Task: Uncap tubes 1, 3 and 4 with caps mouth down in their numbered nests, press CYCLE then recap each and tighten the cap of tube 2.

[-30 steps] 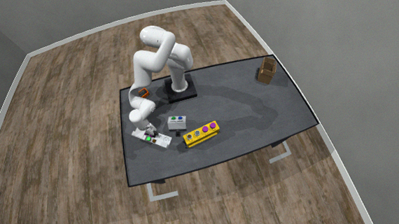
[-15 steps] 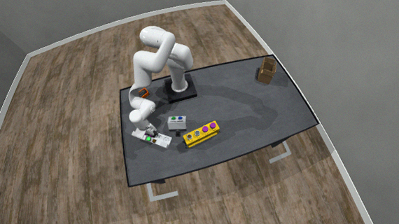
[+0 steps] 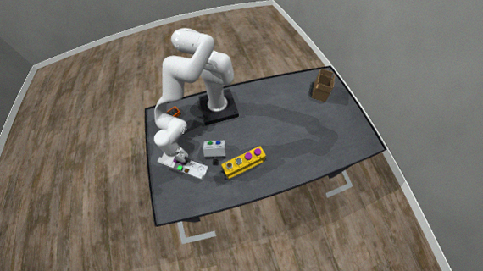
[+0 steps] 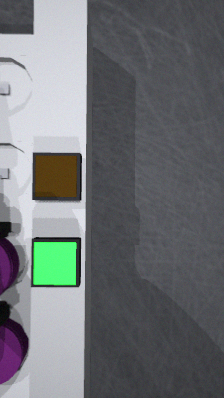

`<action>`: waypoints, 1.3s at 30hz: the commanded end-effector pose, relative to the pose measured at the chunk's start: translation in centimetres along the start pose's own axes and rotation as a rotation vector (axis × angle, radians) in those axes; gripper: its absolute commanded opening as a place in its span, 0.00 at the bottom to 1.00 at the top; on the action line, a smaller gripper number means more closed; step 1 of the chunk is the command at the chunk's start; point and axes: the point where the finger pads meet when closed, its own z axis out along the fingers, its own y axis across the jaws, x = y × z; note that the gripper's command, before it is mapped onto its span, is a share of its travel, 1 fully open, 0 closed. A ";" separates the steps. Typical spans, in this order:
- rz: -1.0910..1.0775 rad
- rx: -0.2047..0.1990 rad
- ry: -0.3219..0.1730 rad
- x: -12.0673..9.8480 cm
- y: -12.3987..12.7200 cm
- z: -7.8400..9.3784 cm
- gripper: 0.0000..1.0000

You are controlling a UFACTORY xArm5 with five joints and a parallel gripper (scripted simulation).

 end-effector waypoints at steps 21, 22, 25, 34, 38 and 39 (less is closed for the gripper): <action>0.000 -0.007 0.002 0.1 -0.1 -10.3 0.00; 0.000 -0.007 0.002 0.1 -0.1 -10.8 0.00; 0.000 -0.007 0.002 0.1 -0.1 -11.8 0.00; 0.292 -0.006 0.003 -1.2 -4.9 -11.7 0.00; 0.292 -0.006 0.003 -1.5 -6.2 -11.7 0.00; 0.292 -0.006 0.003 -1.7 -7.1 -11.7 0.00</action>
